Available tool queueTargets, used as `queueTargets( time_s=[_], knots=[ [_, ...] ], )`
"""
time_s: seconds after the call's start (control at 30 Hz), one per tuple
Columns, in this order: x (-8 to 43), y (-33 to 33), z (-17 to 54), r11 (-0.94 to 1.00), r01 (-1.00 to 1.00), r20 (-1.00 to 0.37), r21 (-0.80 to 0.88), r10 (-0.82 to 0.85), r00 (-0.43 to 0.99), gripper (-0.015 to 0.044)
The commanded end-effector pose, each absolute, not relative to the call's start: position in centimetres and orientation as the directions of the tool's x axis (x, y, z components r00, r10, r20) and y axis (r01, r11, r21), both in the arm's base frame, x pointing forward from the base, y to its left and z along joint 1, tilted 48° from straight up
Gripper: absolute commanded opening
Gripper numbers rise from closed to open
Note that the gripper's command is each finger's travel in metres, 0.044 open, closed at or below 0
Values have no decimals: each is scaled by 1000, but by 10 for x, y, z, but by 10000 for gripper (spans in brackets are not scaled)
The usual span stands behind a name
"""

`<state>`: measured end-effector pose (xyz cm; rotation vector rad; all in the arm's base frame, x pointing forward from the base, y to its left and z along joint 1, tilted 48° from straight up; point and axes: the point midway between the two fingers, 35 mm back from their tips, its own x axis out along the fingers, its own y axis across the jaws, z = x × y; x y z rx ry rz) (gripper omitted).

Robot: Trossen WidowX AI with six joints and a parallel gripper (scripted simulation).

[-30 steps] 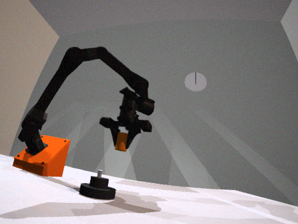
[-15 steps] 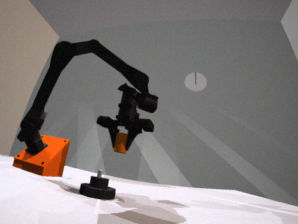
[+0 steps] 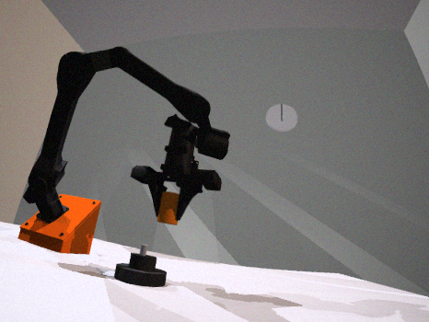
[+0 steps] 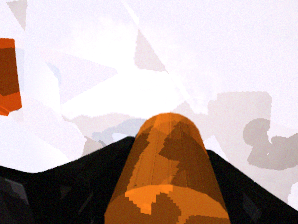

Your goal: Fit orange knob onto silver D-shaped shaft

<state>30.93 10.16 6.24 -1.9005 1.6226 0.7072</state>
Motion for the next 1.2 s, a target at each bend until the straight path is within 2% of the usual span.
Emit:
queueTargets(
  time_s=[0.0, 0.63, 1.17],
  knots=[
    [312, 91, 71, -140, -988, -692, -71, -706, 150, 0],
    [316, 39, 99, -135, -988, -676, -72, -722, 148, 0],
    [320, 19, 83, -134, -988, -675, -74, -723, 148, 0]
  ],
)
